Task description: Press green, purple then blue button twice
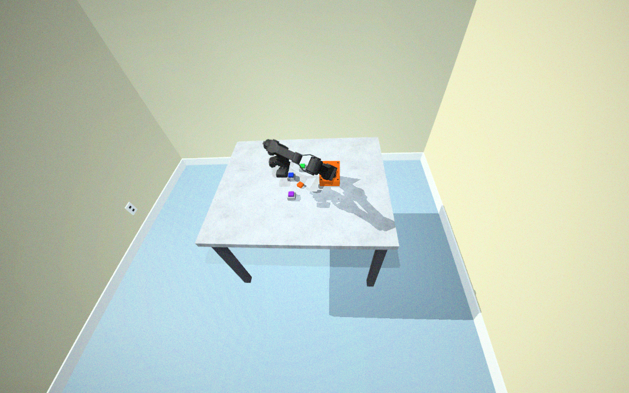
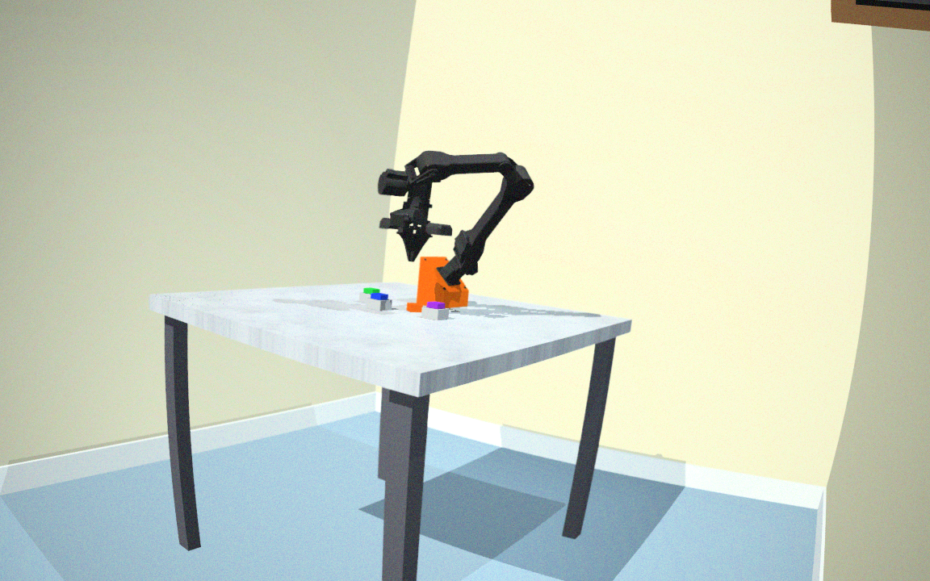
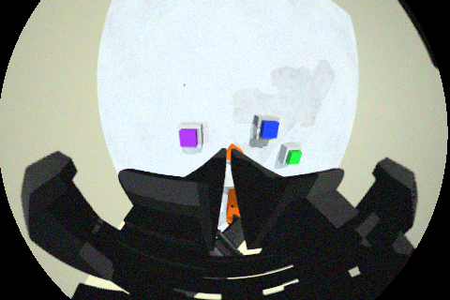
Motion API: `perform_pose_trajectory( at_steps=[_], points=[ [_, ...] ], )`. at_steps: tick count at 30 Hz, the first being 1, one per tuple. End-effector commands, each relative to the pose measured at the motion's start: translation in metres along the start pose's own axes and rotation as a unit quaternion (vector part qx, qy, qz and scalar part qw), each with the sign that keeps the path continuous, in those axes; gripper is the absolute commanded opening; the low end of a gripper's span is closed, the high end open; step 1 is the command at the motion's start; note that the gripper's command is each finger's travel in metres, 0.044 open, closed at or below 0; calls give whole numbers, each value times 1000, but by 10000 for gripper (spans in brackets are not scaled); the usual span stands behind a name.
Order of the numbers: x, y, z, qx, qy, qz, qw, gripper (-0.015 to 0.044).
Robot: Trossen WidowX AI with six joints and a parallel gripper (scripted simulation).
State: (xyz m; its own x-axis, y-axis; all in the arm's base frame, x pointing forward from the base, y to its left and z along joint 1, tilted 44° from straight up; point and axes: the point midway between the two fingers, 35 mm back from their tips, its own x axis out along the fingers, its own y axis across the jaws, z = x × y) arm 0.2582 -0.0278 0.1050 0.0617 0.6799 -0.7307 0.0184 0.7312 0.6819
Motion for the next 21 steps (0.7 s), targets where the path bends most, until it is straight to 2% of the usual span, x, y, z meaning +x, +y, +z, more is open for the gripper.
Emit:
perform_pose_trajectory(
  at_steps=[1,4,11,16,21],
  points=[
    [3,-69,2,2,5,3,1000,20],
    [5,-92,0,-4,7,7,1000,20],
    [8,-92,0,-4,7,7,1000,20],
    [64,-90,0,-4,6,8,1000,20],
    [67,-90,0,-4,6,8,1000,20]
  ],
)
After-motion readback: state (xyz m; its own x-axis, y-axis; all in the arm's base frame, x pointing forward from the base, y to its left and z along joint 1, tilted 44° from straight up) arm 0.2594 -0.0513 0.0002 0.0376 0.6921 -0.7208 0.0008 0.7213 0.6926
